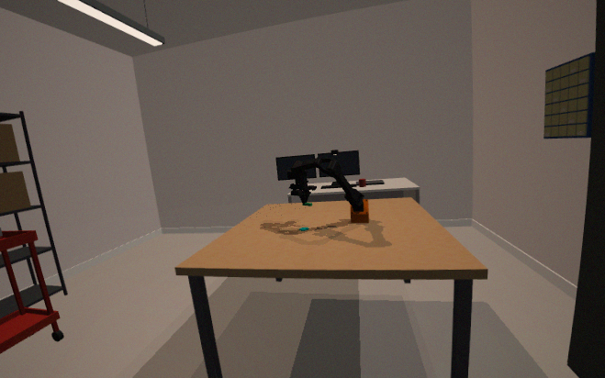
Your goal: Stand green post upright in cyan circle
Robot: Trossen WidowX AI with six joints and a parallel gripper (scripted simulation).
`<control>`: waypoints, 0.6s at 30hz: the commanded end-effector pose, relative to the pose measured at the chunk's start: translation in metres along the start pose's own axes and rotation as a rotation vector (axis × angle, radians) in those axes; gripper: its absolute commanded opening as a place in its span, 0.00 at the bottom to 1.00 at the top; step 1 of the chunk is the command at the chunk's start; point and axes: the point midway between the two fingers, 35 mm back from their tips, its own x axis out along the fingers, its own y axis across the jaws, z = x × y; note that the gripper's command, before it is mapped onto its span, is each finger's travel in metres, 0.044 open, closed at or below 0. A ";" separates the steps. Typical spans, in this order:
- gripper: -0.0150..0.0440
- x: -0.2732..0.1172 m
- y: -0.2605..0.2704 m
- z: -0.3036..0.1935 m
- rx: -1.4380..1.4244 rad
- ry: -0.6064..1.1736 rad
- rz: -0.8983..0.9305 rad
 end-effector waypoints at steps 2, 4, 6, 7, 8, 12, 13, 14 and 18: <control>0.29 -0.002 0.019 -0.007 -0.017 0.001 0.008; 0.29 -0.002 0.024 -0.009 -0.023 0.003 0.009; 0.29 -0.002 0.030 -0.011 -0.029 0.005 0.010; 0.29 -0.002 0.033 -0.013 -0.032 0.006 0.011; 0.29 -0.003 0.035 -0.014 -0.036 0.006 0.011; 0.29 -0.003 0.046 -0.019 -0.048 0.010 0.014; 0.29 -0.003 0.049 -0.021 -0.051 0.011 0.015; 0.29 -0.003 0.052 -0.022 -0.054 0.012 0.015; 0.29 -0.004 0.062 -0.028 -0.066 0.017 0.018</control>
